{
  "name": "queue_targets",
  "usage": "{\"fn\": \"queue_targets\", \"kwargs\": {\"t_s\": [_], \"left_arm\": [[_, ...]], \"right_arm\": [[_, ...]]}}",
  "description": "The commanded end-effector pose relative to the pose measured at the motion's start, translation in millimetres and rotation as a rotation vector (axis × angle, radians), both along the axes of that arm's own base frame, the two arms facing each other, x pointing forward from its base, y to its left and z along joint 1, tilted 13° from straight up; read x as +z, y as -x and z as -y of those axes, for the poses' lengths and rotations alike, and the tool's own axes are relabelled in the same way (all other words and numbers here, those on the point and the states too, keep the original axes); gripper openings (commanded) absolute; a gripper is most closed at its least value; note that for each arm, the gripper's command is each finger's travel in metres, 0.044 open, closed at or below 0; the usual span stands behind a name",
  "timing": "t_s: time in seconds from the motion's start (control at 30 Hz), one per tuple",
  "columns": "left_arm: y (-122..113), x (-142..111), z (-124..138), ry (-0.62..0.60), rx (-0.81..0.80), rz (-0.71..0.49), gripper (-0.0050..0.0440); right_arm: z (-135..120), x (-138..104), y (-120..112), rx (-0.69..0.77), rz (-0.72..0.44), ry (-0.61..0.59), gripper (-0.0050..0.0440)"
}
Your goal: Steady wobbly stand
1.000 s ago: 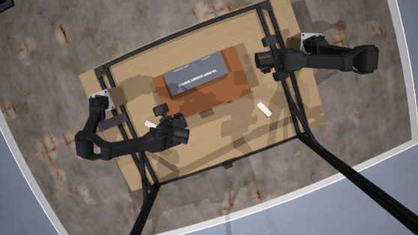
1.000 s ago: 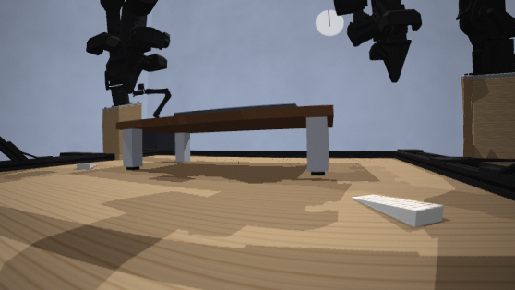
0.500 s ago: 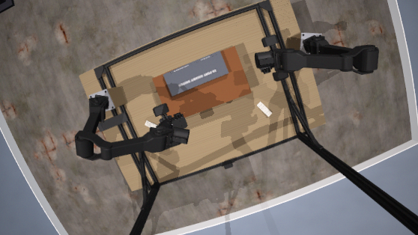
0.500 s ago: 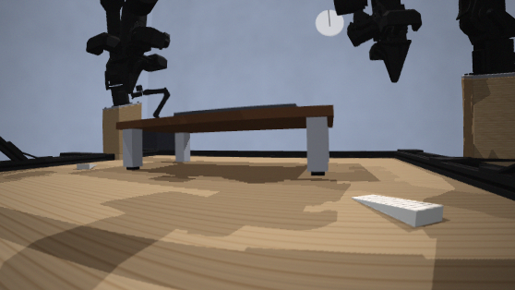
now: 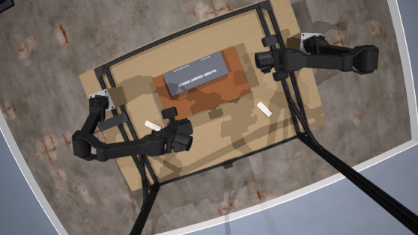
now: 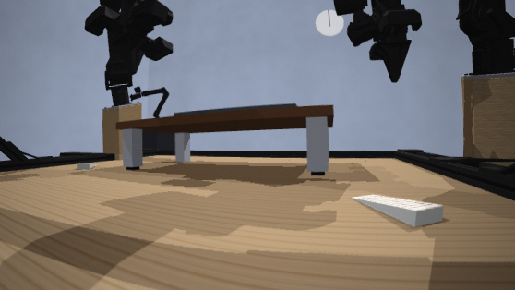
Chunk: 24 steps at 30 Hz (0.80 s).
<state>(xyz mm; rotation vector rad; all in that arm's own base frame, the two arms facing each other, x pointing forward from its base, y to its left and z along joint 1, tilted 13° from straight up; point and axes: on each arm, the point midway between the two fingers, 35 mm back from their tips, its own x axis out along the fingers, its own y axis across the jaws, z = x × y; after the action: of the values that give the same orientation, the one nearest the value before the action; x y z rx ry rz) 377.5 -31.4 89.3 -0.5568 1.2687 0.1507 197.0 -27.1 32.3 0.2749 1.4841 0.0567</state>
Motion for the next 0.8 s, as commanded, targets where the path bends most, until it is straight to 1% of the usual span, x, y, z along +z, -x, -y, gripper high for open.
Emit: {"fn": "queue_targets", "kwargs": {"t_s": [0.0,0.1,0.3,0.33,0.43,0.57,0.67,0.77], "left_arm": [[-36,40,-1,-0.02,-0.024,0.194,0.0],[-59,77,-2,-0.041,-0.04,0.347,0.0],[-59,77,-2,-0.041,-0.04,0.347,0.0],[-61,85,-2,-0.042,-0.04,0.374,0.0],[-78,121,-4,-0.064,-0.052,0.51,0.0],[-94,172,-5,-0.096,-0.064,0.691,0.0],[-102,213,-7,-0.122,-0.069,0.826,0.0],[-102,213,-7,-0.122,-0.069,0.826,0.0]], "right_arm": [[0,0,0,0.0,0.0,0.0,0.0],[0,0,0,0.0,0.0,0.0,0.0],[0,0,0,0.0,0.0,0.0,0.0],[0,0,0,0.0,0.0,0.0,0.0],[0,0,0,0.0,0.0,0.0,0.0],[0,0,0,0.0,0.0,0.0,0.0],[0,0,0,0.0,0.0,0.0,0.0],[0,0,0,0.0,0.0,0.0,0.0]]}}
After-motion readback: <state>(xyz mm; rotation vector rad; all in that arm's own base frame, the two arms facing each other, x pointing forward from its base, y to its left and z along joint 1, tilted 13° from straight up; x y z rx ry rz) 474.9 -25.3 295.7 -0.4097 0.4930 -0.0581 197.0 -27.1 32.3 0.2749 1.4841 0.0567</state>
